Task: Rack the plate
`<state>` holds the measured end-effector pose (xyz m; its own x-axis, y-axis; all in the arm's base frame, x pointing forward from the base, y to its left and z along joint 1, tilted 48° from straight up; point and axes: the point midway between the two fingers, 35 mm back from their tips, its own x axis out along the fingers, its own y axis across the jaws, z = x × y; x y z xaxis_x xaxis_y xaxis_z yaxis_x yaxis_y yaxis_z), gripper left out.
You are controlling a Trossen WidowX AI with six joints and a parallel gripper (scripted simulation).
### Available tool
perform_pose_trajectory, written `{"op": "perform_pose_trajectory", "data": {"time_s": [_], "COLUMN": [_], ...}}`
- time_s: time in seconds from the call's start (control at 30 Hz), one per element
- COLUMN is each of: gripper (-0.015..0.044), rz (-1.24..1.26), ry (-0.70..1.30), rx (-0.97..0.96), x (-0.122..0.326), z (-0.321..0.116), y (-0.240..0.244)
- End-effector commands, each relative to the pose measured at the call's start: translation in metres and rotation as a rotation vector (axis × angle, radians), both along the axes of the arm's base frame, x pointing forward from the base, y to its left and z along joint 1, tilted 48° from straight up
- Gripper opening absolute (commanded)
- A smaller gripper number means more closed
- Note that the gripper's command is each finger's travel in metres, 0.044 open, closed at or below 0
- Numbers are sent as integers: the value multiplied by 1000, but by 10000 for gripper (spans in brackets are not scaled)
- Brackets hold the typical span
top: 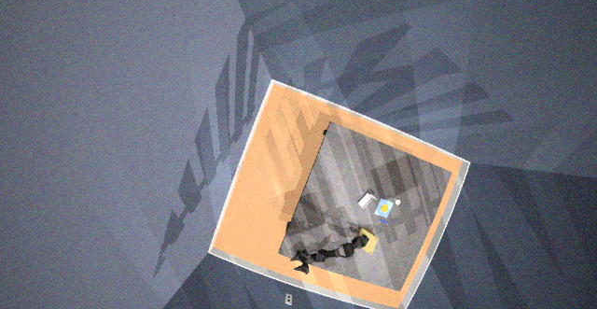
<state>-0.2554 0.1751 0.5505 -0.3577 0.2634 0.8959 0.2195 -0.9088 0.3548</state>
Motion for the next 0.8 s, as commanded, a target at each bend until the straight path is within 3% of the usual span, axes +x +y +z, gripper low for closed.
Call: {"op": "perform_pose_trajectory", "data": {"time_s": [0.0, 0.33, 0.77], "gripper": [400, 400, 400], "rz": [-2, -216, -565], "ry": [-1, -119, -296], "rx": [0, -25, -97], "x": [0, 8, 59], "z": [0, -11, -32], "y": [1, 56, 147]}}
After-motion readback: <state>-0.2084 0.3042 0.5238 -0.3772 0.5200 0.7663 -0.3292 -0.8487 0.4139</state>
